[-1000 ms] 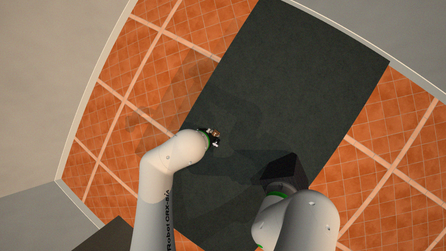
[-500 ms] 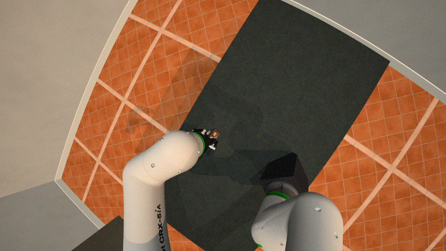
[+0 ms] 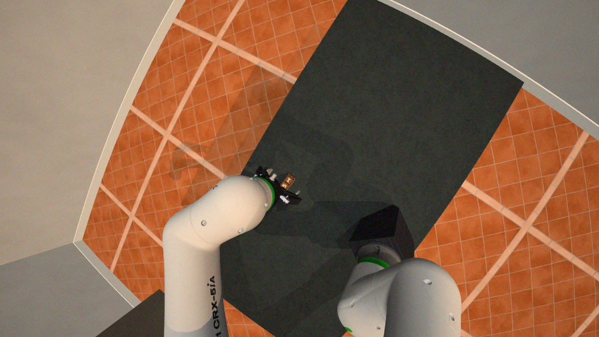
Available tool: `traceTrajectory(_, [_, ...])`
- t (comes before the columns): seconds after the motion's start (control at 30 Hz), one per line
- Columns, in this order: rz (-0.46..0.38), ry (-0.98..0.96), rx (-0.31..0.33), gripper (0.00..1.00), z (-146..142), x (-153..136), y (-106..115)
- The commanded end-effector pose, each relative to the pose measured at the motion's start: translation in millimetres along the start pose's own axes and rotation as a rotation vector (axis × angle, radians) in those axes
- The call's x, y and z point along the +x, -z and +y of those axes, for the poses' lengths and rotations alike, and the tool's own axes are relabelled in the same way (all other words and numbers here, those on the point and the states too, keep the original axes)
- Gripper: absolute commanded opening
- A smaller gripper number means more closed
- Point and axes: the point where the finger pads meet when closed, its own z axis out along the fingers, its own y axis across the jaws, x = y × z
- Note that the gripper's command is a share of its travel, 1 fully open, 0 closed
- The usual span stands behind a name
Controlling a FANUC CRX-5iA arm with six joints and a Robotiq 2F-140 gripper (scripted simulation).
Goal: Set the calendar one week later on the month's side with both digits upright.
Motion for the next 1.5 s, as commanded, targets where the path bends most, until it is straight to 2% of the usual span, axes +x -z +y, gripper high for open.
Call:
traceTrajectory(0.0, [0.0, 0.0, 0.0, 1.0, 0, 0, 0])
traceTrajectory(0.47, [0.0, 0.0, 0.0, 1.0, 0, 0, 2])
traceTrajectory(1.13, [0.0, 0.0, 0.0, 1.0, 0, 0, 52])
traceTrajectory(1.47, [0.0, 0.0, 0.0, 1.0, 0, 0, 57])
